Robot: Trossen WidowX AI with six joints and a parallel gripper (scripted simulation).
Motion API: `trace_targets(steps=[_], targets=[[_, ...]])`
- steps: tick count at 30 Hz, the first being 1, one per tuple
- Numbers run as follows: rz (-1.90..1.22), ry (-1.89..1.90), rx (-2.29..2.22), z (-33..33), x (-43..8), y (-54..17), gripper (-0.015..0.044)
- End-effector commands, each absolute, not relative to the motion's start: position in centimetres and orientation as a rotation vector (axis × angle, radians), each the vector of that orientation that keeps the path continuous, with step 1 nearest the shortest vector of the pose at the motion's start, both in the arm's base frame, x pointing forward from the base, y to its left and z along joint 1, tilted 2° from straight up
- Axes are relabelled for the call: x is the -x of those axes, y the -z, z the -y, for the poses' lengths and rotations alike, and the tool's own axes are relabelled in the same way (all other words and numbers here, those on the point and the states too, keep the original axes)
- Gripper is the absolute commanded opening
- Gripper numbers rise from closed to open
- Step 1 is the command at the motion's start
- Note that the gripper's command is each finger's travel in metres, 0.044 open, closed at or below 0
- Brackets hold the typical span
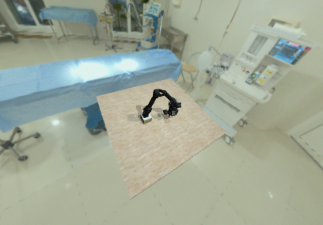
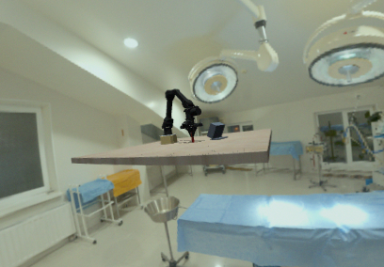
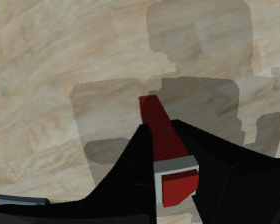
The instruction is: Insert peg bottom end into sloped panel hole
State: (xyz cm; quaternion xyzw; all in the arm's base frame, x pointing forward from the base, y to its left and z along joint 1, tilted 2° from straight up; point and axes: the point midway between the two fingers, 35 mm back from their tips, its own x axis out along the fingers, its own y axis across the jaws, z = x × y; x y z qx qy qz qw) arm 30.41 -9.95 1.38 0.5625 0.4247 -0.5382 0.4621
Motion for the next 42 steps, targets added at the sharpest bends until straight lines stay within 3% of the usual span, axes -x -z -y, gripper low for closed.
trace_targets(steps=[1,22,42], targets=[[-1.044,1.323,-1.384,10.0,-30.4,-1.4,0.0],[-1.053,1.326,-1.389,10.1,-30.2,-9.1,0.0],[-1.035,1.206,-1.254,8.9,-31.0,-8.8,0.0]])
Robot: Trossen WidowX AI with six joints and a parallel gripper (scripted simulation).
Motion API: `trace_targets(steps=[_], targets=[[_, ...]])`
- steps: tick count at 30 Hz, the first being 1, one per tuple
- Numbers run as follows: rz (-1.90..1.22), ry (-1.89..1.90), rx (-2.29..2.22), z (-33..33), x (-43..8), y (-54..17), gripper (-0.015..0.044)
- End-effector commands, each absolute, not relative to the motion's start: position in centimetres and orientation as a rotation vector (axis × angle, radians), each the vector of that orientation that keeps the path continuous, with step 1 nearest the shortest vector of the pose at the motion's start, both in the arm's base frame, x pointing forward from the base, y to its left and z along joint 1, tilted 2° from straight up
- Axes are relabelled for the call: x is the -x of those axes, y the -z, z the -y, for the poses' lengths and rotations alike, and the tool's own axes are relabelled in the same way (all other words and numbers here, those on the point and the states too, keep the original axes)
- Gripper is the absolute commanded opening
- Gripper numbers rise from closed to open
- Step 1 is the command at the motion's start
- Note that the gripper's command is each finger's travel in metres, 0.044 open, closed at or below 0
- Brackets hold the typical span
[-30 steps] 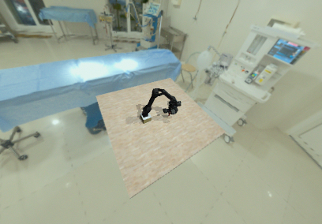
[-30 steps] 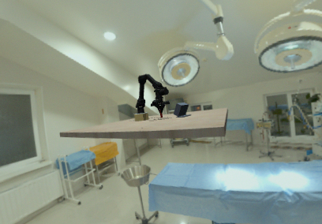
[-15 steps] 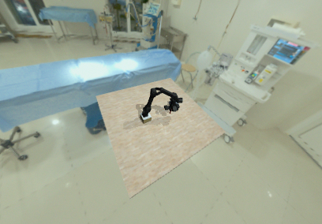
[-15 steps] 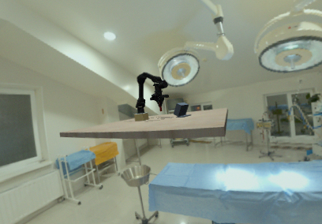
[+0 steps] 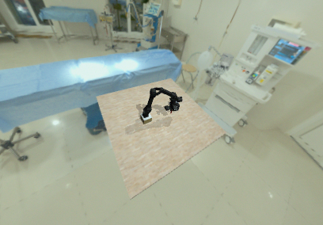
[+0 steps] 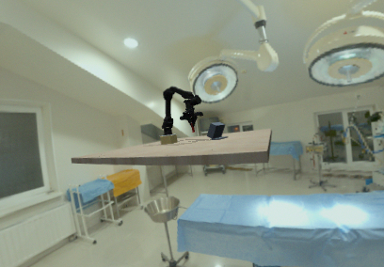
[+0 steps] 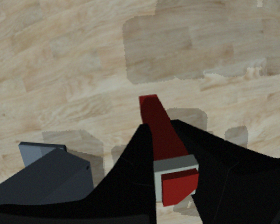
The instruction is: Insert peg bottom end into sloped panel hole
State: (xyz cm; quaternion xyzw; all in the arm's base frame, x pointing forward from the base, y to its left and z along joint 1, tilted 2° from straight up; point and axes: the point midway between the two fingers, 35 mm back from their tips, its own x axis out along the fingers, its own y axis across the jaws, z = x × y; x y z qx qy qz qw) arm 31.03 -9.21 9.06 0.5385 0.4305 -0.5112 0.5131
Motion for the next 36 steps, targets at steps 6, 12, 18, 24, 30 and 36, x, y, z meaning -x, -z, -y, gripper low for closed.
trace_targets(steps=[6,12,18,24,30,36], targets=[[-1.026,1.161,-1.203,8.4,-31.2,-8.6,0.0],[-1.016,1.116,-1.152,7.9,-31.5,-8.4,0.0],[-1.005,1.072,-1.102,7.3,-31.7,-8.3,0.0],[-0.993,1.028,-1.052,6.8,-32.0,-8.1,0.0],[-0.98,0.986,-1.003,6.2,-32.2,-8.0,0.0],[-0.966,0.944,-0.955,5.7,-32.4,-7.9,0.0]])
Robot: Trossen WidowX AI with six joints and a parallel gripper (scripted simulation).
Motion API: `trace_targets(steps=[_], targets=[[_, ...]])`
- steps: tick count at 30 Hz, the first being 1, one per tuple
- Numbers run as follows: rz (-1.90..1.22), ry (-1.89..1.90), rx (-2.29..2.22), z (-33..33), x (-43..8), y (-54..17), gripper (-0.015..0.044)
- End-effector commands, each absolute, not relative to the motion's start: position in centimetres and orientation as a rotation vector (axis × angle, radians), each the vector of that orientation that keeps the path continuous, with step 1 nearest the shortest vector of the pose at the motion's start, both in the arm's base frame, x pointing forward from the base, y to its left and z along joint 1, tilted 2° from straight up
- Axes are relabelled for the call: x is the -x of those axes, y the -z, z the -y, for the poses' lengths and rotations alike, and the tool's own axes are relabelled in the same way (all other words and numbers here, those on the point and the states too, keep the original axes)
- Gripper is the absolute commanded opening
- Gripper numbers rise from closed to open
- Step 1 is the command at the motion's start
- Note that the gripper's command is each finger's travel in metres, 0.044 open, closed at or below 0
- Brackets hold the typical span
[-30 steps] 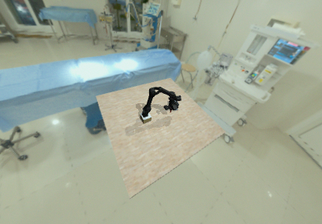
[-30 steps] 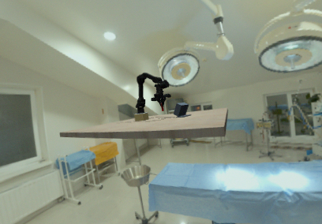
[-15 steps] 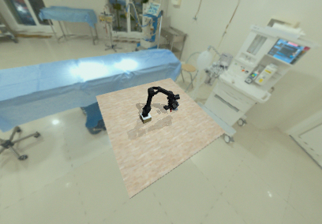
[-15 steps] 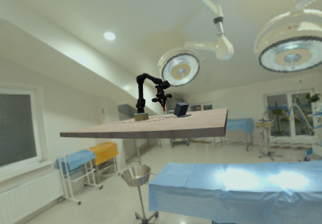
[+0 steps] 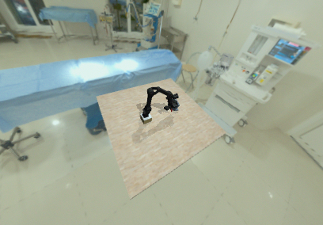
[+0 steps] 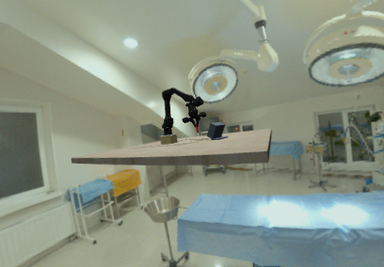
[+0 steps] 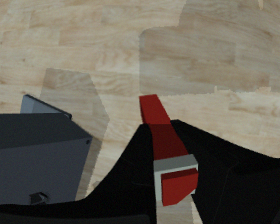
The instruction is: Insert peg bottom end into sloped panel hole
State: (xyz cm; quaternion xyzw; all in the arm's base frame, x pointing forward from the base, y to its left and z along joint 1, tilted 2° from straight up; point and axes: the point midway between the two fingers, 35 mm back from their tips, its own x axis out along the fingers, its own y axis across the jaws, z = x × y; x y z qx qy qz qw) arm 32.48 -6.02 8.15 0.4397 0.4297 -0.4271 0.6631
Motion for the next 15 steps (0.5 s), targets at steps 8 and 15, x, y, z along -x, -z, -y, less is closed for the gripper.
trace_targets(steps=[8,15], targets=[[-0.946,0.889,-0.892,4.9,-32.6,-7.8,0.0],[-0.927,0.843,-0.838,4.3,-32.7,-7.8,0.0]])
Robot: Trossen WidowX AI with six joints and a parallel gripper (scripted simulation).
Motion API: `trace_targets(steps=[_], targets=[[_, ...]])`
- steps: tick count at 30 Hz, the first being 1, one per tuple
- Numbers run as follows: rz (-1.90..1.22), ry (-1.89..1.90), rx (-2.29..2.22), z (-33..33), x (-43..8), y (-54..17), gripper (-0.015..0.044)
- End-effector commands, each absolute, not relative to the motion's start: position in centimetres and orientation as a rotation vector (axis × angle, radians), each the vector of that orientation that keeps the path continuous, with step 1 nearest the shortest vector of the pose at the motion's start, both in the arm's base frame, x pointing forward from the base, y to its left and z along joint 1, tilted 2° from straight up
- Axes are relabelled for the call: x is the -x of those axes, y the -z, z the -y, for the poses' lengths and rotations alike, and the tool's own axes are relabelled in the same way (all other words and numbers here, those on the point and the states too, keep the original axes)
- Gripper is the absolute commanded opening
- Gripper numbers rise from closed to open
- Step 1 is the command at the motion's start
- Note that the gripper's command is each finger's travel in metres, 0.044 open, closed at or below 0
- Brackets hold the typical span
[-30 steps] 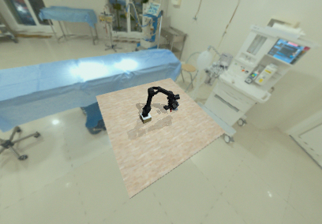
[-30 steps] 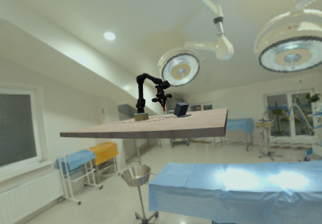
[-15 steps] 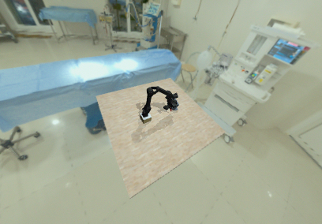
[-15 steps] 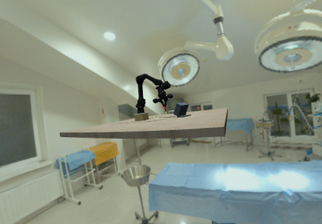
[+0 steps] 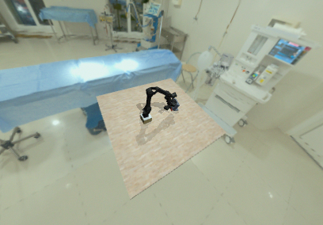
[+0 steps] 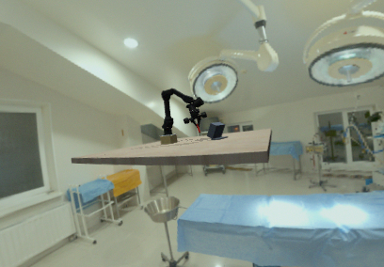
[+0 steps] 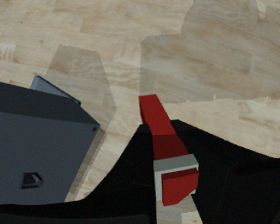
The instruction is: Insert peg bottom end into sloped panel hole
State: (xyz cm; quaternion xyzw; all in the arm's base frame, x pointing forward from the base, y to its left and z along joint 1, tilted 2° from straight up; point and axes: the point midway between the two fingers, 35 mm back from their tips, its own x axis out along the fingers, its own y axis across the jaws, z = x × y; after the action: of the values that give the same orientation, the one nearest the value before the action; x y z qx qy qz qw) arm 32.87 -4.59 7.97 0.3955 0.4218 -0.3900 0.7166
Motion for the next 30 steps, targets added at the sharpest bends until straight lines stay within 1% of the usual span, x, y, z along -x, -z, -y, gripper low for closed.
trace_targets(steps=[1,30], targets=[[-0.924,0.836,-0.83,4.2,-32.7,-7.7,0.0],[-0.833,0.658,-0.618,1.3,-32.9,-7.7,0.0]])
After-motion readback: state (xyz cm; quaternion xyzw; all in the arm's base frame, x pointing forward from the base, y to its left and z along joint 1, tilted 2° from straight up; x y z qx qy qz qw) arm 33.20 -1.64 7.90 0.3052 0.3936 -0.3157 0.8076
